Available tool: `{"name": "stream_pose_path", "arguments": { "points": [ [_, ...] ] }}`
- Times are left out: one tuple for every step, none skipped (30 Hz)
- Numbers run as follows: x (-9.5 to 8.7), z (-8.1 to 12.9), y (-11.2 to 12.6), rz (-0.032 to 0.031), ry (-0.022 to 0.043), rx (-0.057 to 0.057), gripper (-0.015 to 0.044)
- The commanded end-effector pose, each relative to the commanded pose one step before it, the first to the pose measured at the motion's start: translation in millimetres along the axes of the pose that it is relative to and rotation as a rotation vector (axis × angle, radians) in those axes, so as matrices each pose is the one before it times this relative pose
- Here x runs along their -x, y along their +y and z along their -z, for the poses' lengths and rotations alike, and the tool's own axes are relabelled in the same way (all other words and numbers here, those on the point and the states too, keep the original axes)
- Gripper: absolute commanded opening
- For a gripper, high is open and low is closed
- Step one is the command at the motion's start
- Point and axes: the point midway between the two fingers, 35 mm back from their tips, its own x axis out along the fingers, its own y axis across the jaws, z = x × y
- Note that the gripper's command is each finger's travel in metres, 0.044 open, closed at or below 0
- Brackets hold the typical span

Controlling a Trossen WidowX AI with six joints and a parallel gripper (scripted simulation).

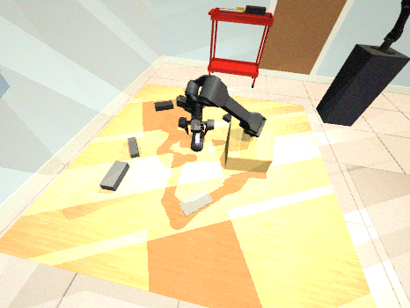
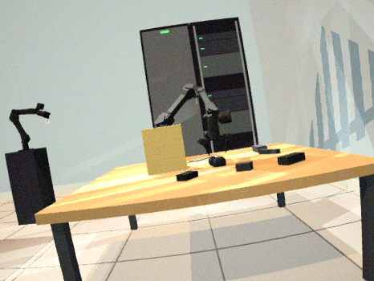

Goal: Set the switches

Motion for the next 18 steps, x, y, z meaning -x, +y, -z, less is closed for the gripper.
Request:
{"name": "stream_pose_path", "arguments": {
  "points": [
    [0.11,-5.01,6.61,-0.0139,-0.00969,-0.0226,0.044],
    [0.0,0.0,0.0,0.0,0.0,0.0,0.044],
    [0.0,0.0,0.0,0.0,0.0,0.0,0.044],
    [0.0,0.0,0.0,0.0,0.0,0.0,0.044],
    [0.0,0.0,0.0,0.0,0.0,0.0,0.044],
    [0.0,0.0,0.0,0.0,0.0,0.0,0.044],
    [0.0,0.0,0.0,0.0,0.0,0.0,0.044],
    [0.0,0.0,0.0,0.0,0.0,0.0,0.044],
    [0.0,0.0,0.0,0.0,0.0,0.0,0.044],
    [0.0,0.0,0.0,0.0,0.0,0.0,0.044],
    [0.0,0.0,0.0,0.0,0.0,0.0,0.044],
    [0.0,0.0,0.0,0.0,0.0,0.0,0.044],
    [0.0,0.0,0.0,0.0,0.0,0.0,0.044],
    [0.0,0.0,0.0,0.0,0.0,0.0,0.044],
    [0.0,0.0,0.0,0.0,0.0,0.0,0.044],
    [0.0,0.0,0.0,0.0,0.0,0.0,0.044],
    [0.0,0.0,0.0,0.0,0.0,0.0,0.044],
    [0.0,0.0,0.0,0.0,0.0,0.0,0.0414]
  ]
}}
